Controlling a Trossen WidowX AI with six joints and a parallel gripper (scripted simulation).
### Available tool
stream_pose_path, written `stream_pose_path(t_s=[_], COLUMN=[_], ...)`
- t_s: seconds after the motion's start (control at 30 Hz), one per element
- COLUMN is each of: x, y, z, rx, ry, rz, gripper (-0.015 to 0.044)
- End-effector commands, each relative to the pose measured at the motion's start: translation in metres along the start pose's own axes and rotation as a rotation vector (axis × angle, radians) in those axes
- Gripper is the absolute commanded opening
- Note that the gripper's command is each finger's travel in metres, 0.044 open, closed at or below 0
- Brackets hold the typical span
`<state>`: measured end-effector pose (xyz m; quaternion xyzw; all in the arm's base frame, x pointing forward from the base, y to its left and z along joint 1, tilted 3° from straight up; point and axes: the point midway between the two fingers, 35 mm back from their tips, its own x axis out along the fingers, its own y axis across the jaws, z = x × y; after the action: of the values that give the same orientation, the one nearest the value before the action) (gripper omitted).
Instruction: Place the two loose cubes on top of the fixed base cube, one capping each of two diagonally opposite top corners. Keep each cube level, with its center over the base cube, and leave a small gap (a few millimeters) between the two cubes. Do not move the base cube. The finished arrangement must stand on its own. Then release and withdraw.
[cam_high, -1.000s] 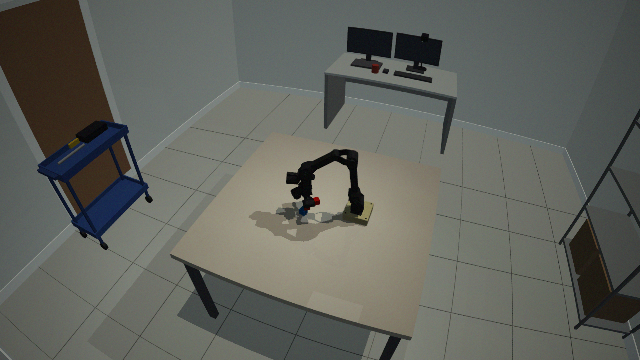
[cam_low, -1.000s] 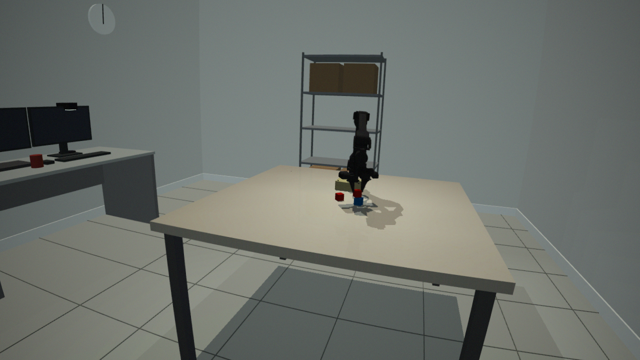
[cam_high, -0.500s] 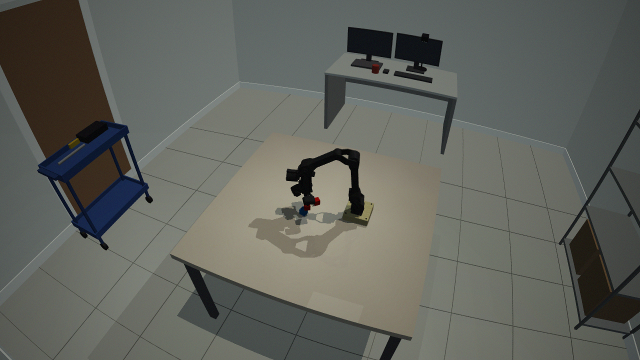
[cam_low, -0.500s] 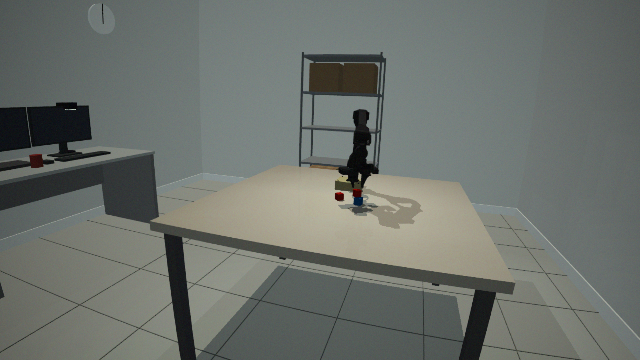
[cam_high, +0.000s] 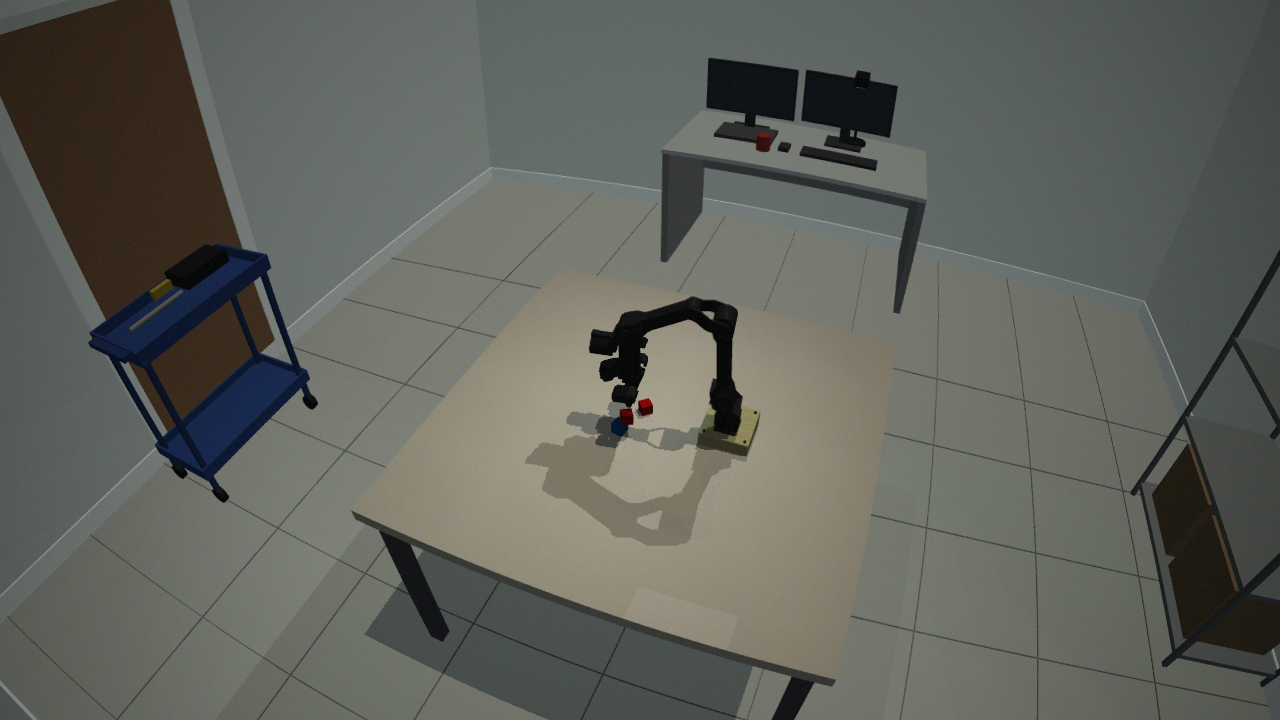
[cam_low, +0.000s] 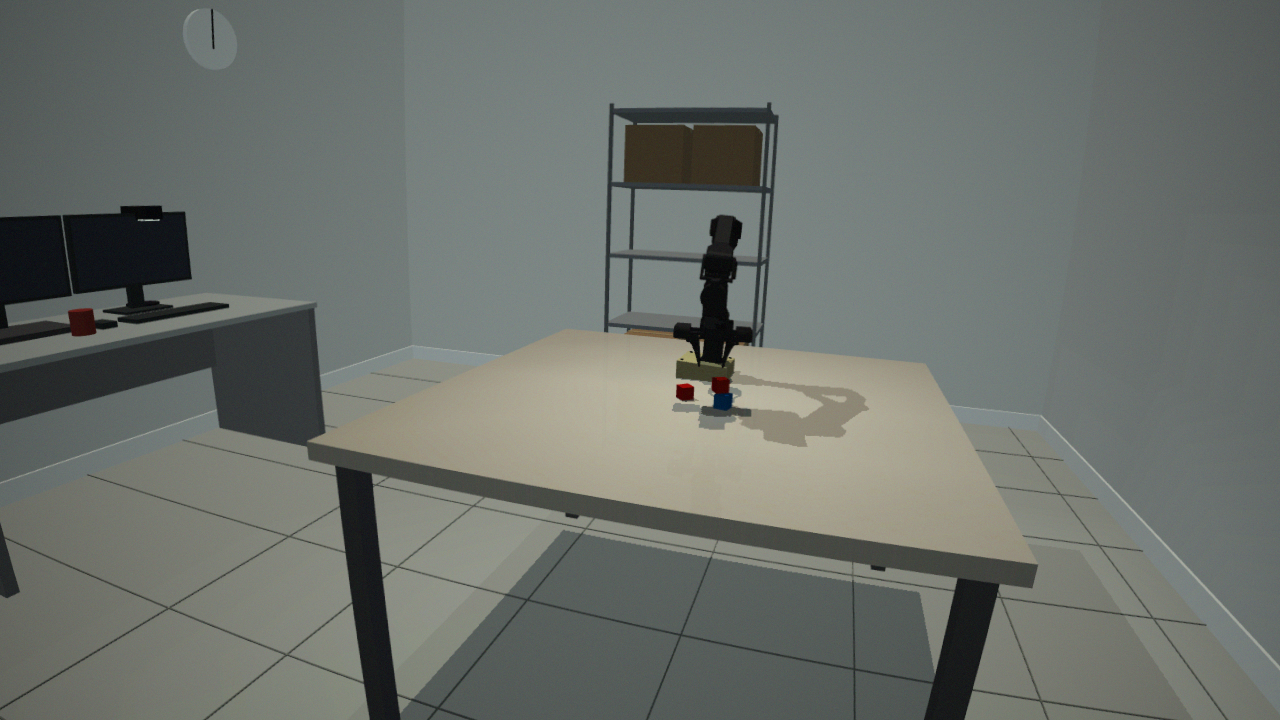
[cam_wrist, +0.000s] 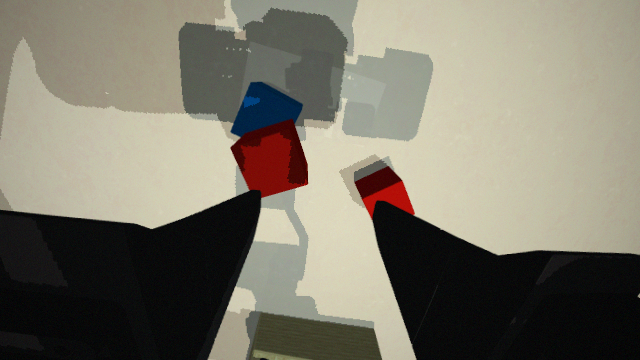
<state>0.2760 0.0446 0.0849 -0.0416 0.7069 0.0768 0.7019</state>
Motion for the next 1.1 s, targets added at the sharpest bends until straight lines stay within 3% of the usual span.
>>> stream_pose_path(t_s=[0.0, 0.37, 0.57, 0.8, 1.07], x=[-0.01, -0.032, -0.03, 0.025, 0.04], y=[-0.015, -0.061, -0.062, -0.062, -0.062], z=[-0.005, -0.03, -0.03, -0.029, -0.03], rx=[0.228, 0.981, 0.993, 0.993, 0.993], ry=[-0.011, -0.013, -0.013, -0.012, -0.012], rz=[0.0, 0.001, 0.001, 0.001, 0.001], gripper=[0.0265, 0.0265, 0.0265, 0.0265, 0.0265])
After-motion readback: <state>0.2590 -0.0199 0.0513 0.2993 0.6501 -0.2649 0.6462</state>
